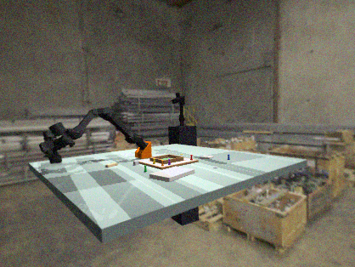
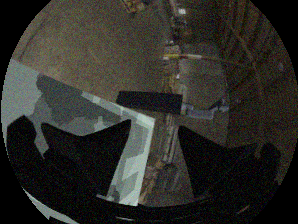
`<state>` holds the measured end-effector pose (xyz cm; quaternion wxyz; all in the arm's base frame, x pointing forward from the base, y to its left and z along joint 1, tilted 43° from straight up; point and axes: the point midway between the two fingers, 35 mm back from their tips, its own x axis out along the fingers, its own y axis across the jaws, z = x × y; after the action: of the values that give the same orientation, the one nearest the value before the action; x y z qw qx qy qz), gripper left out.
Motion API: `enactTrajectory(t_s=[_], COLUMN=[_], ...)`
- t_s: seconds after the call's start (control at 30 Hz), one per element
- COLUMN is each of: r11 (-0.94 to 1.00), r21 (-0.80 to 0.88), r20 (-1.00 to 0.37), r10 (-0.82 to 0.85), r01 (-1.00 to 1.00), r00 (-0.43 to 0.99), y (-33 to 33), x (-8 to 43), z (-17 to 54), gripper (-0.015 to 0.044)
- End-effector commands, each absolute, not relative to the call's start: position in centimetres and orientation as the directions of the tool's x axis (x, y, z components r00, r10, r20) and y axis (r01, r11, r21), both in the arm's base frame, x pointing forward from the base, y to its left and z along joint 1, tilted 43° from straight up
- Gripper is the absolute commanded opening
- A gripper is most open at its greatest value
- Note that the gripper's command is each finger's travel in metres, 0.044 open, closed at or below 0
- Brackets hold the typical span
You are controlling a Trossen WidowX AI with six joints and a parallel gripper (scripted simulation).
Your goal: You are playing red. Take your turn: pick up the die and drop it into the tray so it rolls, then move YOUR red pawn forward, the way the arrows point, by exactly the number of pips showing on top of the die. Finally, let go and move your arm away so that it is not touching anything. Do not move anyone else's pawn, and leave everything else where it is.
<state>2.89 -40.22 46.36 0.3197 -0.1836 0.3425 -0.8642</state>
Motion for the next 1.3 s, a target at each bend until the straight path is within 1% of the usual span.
enactTrajectory(t_s=[0.0,0.17,0.3,0.47,0.6,0.77,0.97,1.03,1.27], r11=[-0.411,-0.164,0.041,0.281,0.445,0.607,0.715,0.720,0.720], r21=[-0.760,-0.824,-0.853,-0.859,-0.838,-0.784,-0.692,-0.681,-0.682], r20=[0.047,-0.064,-0.174,-0.327,-0.451,-0.596,-0.722,-0.731,-0.730], r10=[-0.807,-0.924,-0.962,-0.944,-0.891,-0.795,-0.688,-0.680,-0.680], r01=[0.504,0.542,0.520,0.429,0.315,0.134,-0.105,-0.131,-0.131], r00=[-0.588,-0.377,-0.211,-0.036,0.060,0.115,0.072,0.060,0.060], y=[-39.8,-37.7,-34.5,-29.0,-23.8,-17.1,-9.9,-9.3,-10.2], x=[8.4,15.6,20.4,24.6,26.2,25.8,21.8,21.1,21.2], z=[43.3,37.9,33.3,27.3,22.8,17.4,12.1,11.6,11.0], gripper=[0.0275,0.0275,0.0275,0.0275,0.0275,0.0275,0.0275,0.0275,0.0275])
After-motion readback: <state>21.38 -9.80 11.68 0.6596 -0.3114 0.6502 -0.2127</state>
